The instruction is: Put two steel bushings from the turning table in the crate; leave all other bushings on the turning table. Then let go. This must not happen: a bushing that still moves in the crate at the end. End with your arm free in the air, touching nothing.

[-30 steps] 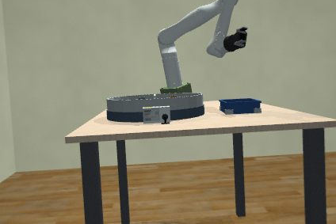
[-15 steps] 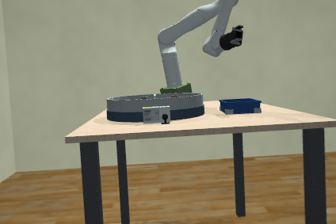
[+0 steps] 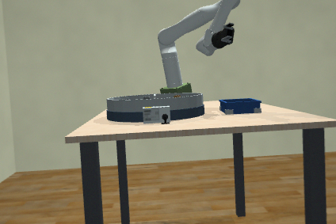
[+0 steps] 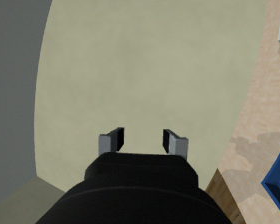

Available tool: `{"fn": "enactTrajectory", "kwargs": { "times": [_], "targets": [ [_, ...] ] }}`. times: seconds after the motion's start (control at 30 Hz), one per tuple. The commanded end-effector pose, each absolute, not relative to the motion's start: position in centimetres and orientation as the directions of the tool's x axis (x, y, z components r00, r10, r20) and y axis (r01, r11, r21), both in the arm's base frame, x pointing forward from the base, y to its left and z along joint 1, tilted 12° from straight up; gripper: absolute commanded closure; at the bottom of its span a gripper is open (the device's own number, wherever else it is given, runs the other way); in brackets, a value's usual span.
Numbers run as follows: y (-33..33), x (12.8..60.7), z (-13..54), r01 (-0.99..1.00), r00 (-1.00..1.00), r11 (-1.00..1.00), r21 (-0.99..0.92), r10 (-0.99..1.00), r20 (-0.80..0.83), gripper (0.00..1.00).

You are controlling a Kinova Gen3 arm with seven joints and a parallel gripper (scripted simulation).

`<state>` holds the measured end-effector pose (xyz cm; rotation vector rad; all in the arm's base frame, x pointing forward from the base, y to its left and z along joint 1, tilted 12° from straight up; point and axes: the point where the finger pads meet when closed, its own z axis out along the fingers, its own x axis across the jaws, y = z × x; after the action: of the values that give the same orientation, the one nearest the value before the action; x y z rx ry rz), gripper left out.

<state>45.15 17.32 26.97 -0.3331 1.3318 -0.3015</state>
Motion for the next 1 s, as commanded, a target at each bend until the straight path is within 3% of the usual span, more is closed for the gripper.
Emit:
{"fn": "enactTrajectory", "kwargs": {
  "times": [0.0,0.47,0.5,0.63,0.97],
  "targets": [
    [14.7,44.9,28.0,0.013,0.204,0.911,-0.411,-0.405,-0.891,0.00],
    [12.6,44.6,28.9,0.013,0.204,0.911,-0.411,-0.405,-0.891,0.00],
    [12.1,44.2,29.3,0.143,0.238,0.913,-0.382,-0.406,-0.882,0.00],
    [8.0,43.0,31.0,0.143,0.238,0.913,-0.382,-0.406,-0.882,0.00],
    [8.0,43.0,31.0,0.143,0.238,0.913,-0.382,-0.406,-0.882,0.00]
  ]
}}
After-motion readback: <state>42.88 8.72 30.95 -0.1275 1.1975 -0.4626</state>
